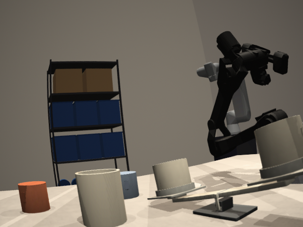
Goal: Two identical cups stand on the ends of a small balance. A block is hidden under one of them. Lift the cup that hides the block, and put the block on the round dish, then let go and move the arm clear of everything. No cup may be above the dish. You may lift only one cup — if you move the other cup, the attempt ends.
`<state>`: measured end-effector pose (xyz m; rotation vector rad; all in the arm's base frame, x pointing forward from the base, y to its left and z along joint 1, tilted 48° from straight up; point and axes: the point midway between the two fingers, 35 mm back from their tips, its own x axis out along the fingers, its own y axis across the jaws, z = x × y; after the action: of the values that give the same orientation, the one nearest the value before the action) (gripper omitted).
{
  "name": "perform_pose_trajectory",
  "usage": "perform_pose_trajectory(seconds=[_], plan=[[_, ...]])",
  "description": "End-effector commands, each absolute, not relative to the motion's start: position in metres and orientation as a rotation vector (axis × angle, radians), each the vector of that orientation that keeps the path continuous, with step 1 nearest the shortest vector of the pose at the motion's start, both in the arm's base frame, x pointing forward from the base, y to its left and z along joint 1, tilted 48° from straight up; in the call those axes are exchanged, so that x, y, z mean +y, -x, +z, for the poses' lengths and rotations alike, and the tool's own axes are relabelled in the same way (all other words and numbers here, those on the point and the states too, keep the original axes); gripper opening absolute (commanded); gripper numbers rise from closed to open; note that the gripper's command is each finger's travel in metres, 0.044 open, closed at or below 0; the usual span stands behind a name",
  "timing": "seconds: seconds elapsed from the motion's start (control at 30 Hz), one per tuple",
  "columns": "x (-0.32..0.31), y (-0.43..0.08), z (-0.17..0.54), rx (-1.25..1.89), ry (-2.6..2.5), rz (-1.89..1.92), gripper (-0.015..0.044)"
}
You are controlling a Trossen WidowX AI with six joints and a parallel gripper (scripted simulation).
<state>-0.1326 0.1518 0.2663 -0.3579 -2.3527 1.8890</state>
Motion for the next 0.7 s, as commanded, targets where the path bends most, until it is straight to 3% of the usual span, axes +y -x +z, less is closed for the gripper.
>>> perform_pose_trajectory(seconds=[0.0,0.67], plan=[[0.152,0.132,0.266,-2.347,0.361,1.894,0.0426],[0.199,0.111,0.234,-1.55,0.713,2.337,0.044]])
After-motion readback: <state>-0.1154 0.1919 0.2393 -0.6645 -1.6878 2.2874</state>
